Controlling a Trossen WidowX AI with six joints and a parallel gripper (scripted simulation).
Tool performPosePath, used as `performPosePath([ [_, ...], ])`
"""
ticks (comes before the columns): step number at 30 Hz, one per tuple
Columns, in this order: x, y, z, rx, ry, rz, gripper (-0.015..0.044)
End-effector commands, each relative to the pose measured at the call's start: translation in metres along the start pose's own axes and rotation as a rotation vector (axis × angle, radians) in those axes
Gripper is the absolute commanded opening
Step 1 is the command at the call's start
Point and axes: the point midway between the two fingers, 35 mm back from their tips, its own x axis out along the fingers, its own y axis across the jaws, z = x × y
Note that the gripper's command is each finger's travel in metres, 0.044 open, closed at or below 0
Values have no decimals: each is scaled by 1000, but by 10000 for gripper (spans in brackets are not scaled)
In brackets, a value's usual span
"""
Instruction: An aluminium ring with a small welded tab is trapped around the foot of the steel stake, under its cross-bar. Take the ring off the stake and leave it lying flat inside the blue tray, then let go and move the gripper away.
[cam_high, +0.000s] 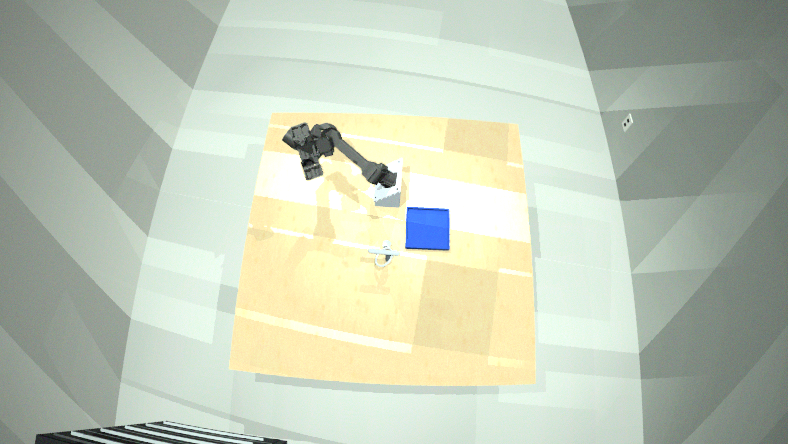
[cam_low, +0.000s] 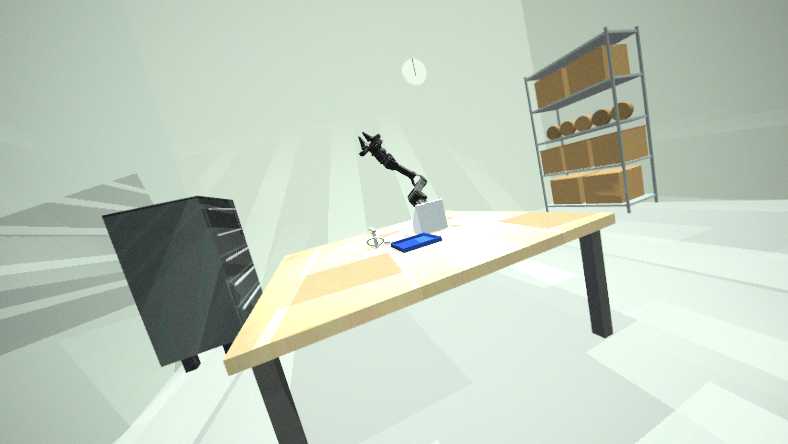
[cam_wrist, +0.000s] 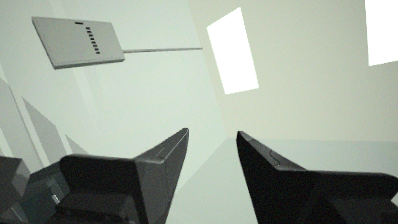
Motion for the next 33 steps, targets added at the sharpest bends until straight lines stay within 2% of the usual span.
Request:
performPosePath([
  [1, 8, 30, 8, 93, 8, 80, 200],
  [17, 13, 117, 35, 362, 72, 313, 200],
  [33, -1, 197, 63, 592, 186, 529, 200],
])
